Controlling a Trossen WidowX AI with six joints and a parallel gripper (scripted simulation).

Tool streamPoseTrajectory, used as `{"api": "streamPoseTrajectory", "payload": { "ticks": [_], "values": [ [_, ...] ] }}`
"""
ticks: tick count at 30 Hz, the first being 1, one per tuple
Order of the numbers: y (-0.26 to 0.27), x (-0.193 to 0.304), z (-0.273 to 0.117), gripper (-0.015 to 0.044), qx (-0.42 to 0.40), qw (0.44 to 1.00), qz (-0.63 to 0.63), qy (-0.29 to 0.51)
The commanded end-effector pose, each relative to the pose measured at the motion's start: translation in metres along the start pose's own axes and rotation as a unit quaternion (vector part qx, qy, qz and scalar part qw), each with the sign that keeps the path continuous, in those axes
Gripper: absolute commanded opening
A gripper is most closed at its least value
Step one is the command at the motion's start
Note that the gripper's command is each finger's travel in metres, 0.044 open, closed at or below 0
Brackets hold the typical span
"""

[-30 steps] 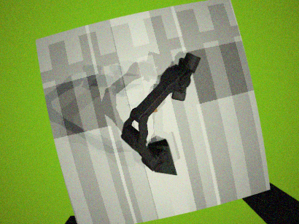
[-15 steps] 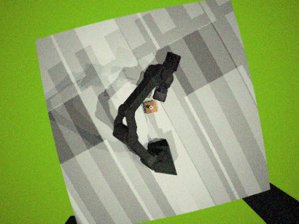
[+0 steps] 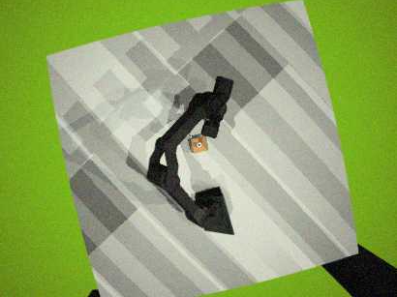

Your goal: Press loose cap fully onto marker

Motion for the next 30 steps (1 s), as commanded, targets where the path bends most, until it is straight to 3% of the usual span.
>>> {"api": "streamPoseTrajectory", "payload": {
  "ticks": [1, 30],
  "values": [
    [0.001, 0.0, 0.008, 0.025, -0.003, 1.0, 0.002, -0.003],
    [0.002, 0.0, 0.052, 0.025, -0.004, 1.0, 0.002, -0.004]
  ]
}}
Point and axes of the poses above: the point midway between the two fingers, 35 mm back from their tips, its own z axis out along the fingers, its own y axis across the jaws, x = y × z, the point moved 10 cm from there along -z, back along the fingers, and after that the axes turned 7 degrees about -z, right-handed, at the moved point
